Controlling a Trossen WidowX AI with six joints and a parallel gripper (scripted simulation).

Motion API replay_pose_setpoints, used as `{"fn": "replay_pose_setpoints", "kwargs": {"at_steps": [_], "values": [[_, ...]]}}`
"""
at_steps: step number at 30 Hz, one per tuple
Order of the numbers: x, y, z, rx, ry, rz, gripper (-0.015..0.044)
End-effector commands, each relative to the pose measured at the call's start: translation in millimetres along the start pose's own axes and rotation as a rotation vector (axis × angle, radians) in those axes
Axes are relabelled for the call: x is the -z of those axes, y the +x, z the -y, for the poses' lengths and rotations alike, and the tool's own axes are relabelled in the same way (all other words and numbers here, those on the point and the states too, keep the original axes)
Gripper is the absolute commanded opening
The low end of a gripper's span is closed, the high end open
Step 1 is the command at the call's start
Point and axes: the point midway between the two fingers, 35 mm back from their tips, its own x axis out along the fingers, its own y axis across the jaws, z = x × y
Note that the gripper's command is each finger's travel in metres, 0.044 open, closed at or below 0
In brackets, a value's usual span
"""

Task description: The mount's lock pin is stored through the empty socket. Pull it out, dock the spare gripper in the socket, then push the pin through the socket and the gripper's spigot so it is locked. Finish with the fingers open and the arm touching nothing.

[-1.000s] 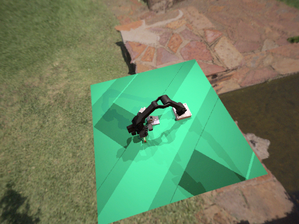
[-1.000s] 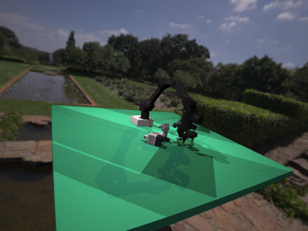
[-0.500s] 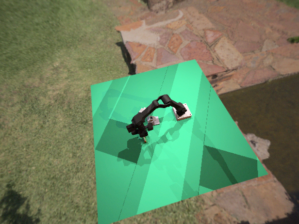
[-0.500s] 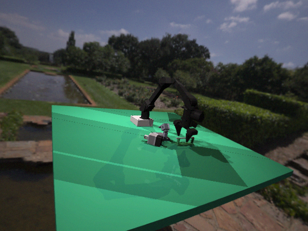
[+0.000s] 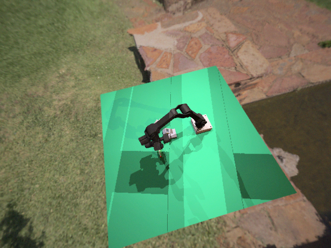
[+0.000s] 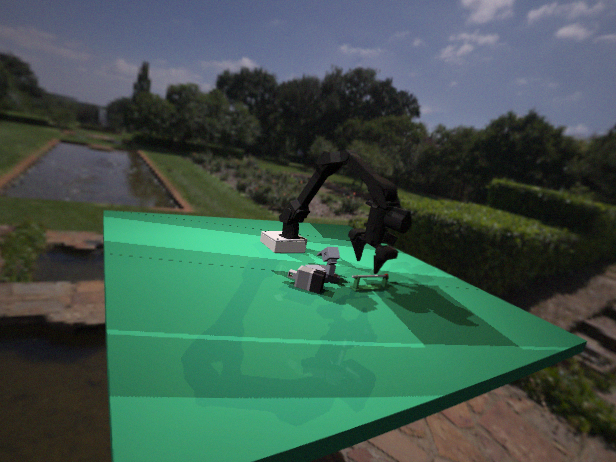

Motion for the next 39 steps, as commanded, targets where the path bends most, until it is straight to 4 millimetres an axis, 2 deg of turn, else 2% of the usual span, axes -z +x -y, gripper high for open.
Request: {"fn": "replay_pose_setpoints", "kwargs": {"at_steps": [1,13,14,16,19,27,29,30,32,35,39], "values": [[-1,-11,-1,0.001,0.0,0.0,0.044],[-3,-41,-5,-0.014,-0.001,-0.003,0.044],[-2,-33,-5,-0.015,-0.001,-0.004,0.044],[-2,-36,-5,-0.015,-0.001,-0.004,0.044],[-4,-47,-4,-0.015,-0.001,-0.004,0.044],[-8,-91,-9,-0.014,-0.001,-0.003,0.044],[-8,-95,-9,-0.014,-0.001,-0.003,0.044],[-4,-87,-7,-0.009,0.006,-0.004,0.044],[23,-88,-4,0.007,0.1,-0.011,0.044],[83,-90,-4,0.043,0.314,-0.028,0.044],[154,-89,-18,0.083,0.58,-0.052,0.044]]}}
